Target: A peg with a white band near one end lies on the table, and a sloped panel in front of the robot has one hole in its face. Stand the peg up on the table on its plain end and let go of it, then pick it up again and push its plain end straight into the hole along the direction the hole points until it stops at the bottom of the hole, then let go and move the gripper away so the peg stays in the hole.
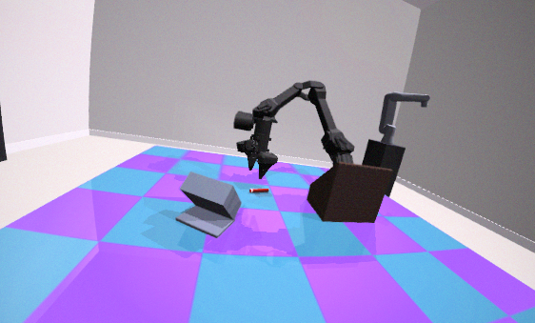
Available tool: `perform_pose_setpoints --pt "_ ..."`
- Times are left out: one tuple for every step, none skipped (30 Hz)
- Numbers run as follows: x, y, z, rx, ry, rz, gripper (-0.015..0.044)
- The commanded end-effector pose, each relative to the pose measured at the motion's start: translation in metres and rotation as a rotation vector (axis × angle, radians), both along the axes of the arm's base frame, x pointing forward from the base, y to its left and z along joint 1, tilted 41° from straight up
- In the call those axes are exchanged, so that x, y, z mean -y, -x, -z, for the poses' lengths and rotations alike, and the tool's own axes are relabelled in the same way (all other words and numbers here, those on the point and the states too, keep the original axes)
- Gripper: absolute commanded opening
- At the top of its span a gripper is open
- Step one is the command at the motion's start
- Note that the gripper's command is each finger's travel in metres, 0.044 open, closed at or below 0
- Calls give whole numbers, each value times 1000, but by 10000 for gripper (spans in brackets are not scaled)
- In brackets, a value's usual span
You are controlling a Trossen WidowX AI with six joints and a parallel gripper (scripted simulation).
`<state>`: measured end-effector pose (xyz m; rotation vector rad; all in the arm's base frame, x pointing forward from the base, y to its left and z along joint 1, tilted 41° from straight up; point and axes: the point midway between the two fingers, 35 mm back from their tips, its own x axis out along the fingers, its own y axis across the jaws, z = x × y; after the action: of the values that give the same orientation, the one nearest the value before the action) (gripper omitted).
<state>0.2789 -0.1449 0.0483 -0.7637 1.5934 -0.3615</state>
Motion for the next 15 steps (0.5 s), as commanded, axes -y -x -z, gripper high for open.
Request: perform_pose_setpoints --pt "5 1 6 -9 3 2 440" --pt "6 1 7 -9 3 2 440" --pt "7 1 9 -9 3 2 440" --pt "9 1 10 -9 3 2 440" --pt "10 1 11 -9 3 2 440" --pt "11 1 12 -10 3 2 440" --pt "12 1 14 -10 3 2 440" --pt "13 1 15 -10 3 1 440" --pt "14 1 16 -10 3 1 440" --pt "15 1 17 -10 3 1 440" --pt "16 1 18 -10 3 1 440" --pt "17 1 20 -10 3 1 440" --pt "18 1 21 -10 3 1 440" --pt "19 1 22 -10 3 1 440" --pt "20 1 23 -10 4 1 440"
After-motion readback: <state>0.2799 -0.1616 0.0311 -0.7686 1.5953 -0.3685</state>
